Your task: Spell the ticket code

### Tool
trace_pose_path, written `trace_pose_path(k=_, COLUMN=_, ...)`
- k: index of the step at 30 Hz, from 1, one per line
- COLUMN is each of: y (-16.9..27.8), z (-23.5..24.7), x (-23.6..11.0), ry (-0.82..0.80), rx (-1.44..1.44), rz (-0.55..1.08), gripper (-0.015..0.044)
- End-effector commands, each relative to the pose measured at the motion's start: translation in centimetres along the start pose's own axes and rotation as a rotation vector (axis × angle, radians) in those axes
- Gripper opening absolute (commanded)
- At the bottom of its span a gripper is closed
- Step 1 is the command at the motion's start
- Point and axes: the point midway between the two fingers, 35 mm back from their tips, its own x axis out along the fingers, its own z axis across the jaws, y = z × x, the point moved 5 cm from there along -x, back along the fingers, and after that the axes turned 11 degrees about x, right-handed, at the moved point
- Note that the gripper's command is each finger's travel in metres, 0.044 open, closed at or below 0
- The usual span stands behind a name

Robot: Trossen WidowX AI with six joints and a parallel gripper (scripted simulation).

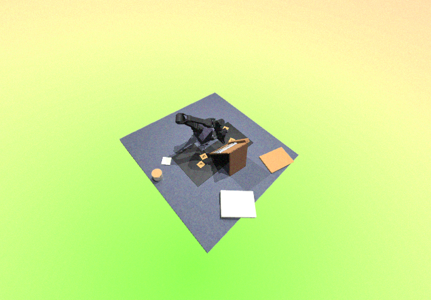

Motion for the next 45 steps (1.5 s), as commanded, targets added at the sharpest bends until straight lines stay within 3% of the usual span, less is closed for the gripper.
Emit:
trace_pose_path(k=1, y=0.0, z=0.0, x=0.0, ry=0.000, rx=-0.001, rz=0.000, gripper=0.0000)
trace_pose_path(k=9, y=-0.3, z=0.2, x=0.2, ry=-0.001, rx=-0.005, rz=0.023, gripper=0.0000)
trace_pose_path(k=17, y=-3.4, z=0.3, x=2.2, ry=0.020, rx=-0.031, rz=0.322, gripper=0.0000)
trace_pose_path(k=26, y=-6.3, z=-2.7, x=3.0, ry=0.134, rx=0.011, rz=0.672, gripper=0.0000)
trace_pose_path(k=45, y=-6.4, z=-2.8, x=3.0, ry=0.137, rx=0.012, rz=0.679, gripper=0.0000)
